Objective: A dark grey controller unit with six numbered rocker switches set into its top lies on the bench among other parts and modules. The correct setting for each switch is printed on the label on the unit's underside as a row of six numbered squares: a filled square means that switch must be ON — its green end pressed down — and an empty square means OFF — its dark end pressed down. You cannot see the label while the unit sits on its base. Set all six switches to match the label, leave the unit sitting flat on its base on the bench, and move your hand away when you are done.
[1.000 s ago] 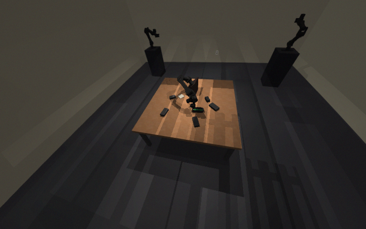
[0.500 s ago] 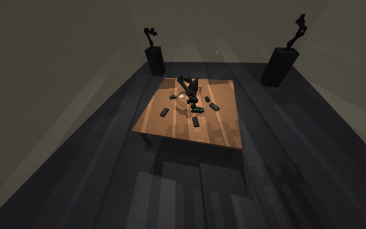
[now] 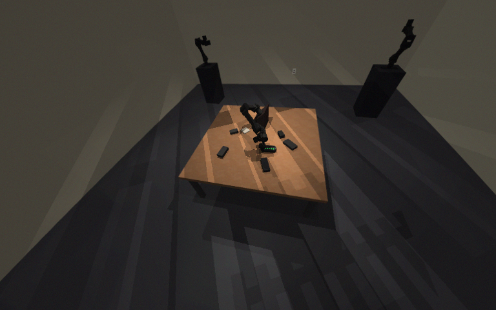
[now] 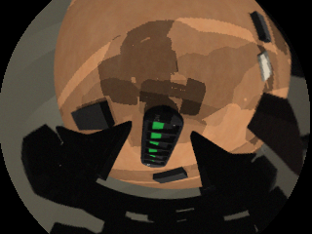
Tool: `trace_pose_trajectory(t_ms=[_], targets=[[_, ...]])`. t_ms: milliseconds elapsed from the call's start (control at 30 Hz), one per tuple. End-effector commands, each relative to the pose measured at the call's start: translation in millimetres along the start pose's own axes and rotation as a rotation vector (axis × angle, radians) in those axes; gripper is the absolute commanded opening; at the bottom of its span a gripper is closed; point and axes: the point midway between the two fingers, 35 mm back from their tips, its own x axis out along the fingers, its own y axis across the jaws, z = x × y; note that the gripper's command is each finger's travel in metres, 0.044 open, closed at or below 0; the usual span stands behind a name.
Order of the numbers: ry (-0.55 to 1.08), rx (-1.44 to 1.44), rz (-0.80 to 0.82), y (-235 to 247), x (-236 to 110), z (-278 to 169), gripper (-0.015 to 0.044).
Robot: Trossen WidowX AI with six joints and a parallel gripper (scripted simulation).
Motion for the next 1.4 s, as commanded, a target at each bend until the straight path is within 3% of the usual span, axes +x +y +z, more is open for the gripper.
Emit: trace_pose_trajectory(t_ms=[0, 400, 533, 1000, 1300, 1367], targets=[[-0.006, -0.004, -0.002, -1, 8, 1, 0.044], [-0.008, -0.003, -0.003, -2, 25, 2, 0.044], [-0.008, -0.003, -0.003, -2, 25, 2, 0.0335], [-0.008, -0.003, -0.003, -2, 25, 2, 0.0242], [-0.008, -0.004, -0.003, -7, 25, 0, 0.0005], [-0.008, -0.004, -0.003, -9, 25, 0, 0.0]])
